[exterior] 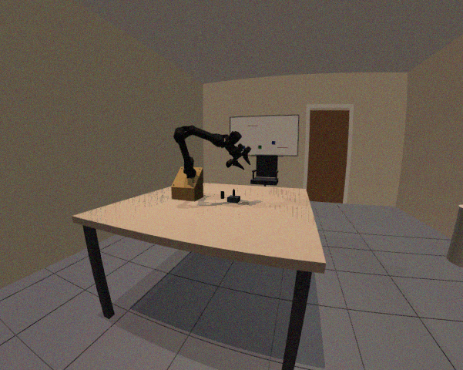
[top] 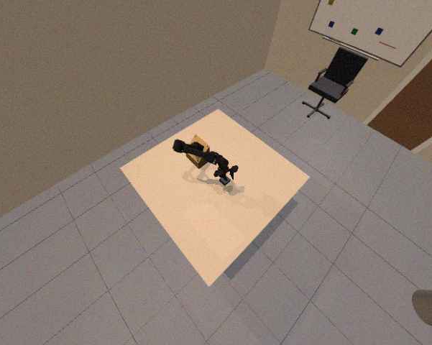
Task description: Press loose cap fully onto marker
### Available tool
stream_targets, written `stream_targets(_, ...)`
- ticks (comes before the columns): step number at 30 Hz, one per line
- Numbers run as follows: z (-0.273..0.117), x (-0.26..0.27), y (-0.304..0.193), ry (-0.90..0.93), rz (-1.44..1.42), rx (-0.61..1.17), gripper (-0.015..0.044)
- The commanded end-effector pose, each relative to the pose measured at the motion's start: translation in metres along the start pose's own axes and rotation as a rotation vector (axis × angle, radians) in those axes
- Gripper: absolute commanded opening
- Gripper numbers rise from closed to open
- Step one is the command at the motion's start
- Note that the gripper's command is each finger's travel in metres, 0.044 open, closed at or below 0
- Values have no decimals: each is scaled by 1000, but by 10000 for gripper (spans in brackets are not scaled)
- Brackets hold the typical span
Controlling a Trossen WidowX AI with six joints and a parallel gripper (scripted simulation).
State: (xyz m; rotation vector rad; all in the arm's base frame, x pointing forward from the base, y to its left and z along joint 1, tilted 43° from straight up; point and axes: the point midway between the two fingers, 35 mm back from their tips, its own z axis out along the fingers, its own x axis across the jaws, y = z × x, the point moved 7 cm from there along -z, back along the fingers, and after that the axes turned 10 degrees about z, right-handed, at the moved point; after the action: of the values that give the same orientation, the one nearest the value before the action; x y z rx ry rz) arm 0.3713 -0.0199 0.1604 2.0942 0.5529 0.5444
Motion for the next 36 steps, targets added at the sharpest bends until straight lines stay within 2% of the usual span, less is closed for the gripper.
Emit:
stream_targets(1, 6, -14, -62, -108, 44, 157, 239)
stream_targets(9, 0, -53, -143, -371, 106, 297, 239)
stream_targets(17, -18, -105, -191, -679, 141, 270, 239)
stream_targets(26, -21, -109, -192, -688, 142, 267, 239)
stream_targets(30, 4, -128, -201, -688, 142, 266, 239)
stream_targets(36, 9, -134, -203, -688, 141, 265, 239)
